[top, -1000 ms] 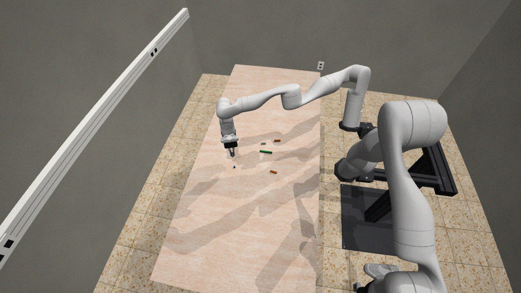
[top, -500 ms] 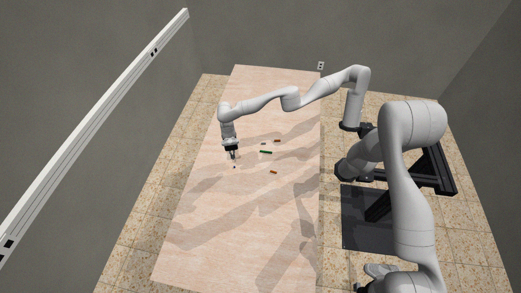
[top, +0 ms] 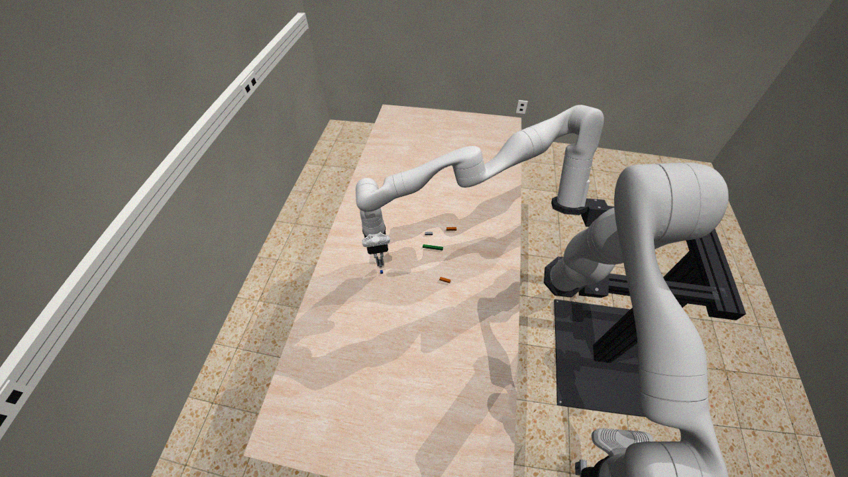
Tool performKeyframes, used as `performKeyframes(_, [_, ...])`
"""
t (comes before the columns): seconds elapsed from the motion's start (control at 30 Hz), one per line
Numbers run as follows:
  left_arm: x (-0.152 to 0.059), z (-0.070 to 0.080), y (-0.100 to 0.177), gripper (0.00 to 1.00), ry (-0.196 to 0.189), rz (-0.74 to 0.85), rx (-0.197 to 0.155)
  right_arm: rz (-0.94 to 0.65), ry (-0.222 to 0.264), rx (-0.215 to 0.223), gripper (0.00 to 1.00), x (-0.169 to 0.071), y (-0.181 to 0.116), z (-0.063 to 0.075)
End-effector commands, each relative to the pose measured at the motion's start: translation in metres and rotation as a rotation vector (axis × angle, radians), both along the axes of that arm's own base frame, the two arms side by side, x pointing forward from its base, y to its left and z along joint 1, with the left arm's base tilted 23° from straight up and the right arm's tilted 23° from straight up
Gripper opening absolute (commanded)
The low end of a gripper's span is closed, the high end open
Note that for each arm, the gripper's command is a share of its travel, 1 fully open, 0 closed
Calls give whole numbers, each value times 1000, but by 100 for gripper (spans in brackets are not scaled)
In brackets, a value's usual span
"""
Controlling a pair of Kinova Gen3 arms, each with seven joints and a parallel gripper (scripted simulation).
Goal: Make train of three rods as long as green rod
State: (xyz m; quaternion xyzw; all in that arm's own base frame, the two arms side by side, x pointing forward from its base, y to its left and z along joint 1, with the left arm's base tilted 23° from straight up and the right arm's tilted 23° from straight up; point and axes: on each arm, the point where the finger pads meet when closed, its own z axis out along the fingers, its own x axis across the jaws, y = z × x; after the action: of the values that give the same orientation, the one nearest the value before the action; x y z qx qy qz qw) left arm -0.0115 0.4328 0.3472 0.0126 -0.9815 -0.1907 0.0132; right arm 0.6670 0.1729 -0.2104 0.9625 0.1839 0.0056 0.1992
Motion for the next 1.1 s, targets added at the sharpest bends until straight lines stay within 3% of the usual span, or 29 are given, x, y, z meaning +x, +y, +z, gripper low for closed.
performKeyframes(0.0, [0, 1, 0, 100, 0, 0, 2, 0, -1, 0, 24, 2, -1, -4])
performKeyframes(0.2, [0, 1, 0, 100, 0, 0, 2, 2, -3, 1, 24, 2, -3, -10])
performKeyframes(1.07, [0, 1, 0, 100, 0, 0, 2, 2, -3, 1, 24, 2, -3, -10])
